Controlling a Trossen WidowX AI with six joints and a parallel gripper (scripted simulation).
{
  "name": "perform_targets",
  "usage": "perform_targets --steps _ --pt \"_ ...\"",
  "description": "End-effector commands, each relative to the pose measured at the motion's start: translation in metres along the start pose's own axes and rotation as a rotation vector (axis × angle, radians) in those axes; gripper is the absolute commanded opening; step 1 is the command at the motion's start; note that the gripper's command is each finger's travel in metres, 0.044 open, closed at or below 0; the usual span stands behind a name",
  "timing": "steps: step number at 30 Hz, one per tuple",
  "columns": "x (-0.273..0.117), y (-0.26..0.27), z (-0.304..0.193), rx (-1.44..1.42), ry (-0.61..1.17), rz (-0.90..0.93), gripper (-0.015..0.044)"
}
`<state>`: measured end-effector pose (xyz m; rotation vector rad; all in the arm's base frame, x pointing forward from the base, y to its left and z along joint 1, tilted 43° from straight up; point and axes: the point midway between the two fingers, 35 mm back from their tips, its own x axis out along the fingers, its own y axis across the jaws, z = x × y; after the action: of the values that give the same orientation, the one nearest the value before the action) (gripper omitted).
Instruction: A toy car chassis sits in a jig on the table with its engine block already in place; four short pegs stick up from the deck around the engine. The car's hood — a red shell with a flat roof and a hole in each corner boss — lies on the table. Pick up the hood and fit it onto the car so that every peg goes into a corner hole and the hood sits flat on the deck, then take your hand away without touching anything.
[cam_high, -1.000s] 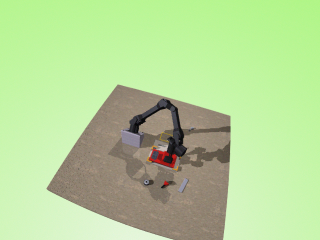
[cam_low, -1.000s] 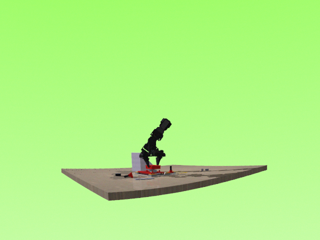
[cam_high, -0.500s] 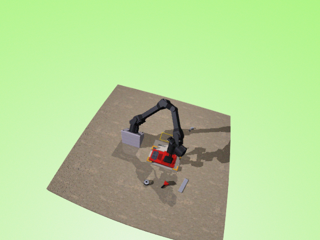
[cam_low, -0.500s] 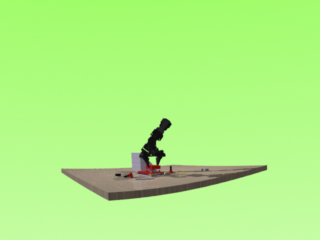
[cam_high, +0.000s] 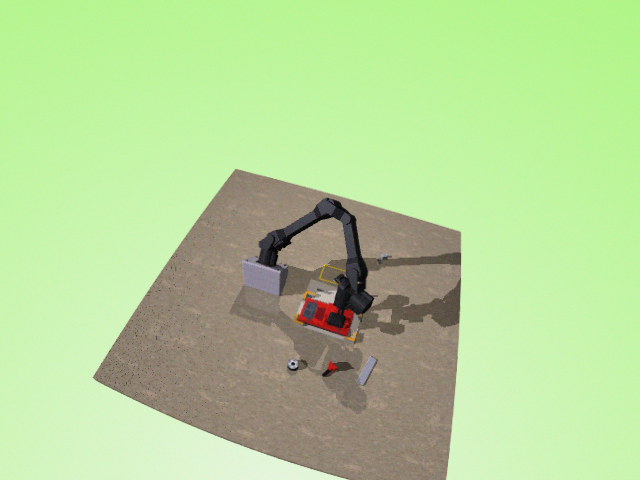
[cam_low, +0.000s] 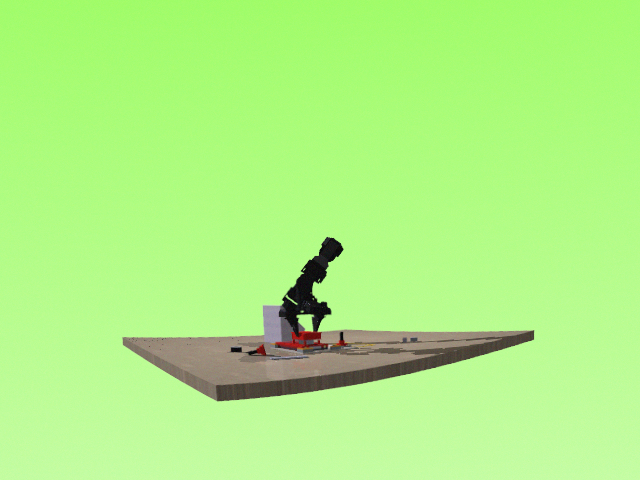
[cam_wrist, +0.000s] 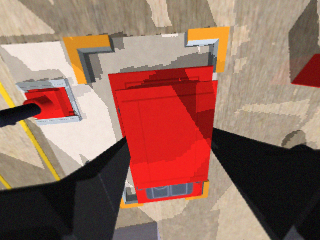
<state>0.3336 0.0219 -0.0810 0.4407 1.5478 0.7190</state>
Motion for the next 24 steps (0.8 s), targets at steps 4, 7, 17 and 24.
perform_targets --steps 4,7,17,24 --pt "0.006 0.0 -0.001 0.009 0.002 0.007 0.0" --pt "0.007 -0.001 -0.001 0.009 0.002 0.007 0.0" --pt "0.012 -0.001 -0.001 0.009 0.002 0.007 0.0" --pt "0.015 -0.001 0.0 0.008 0.002 0.007 0.0"
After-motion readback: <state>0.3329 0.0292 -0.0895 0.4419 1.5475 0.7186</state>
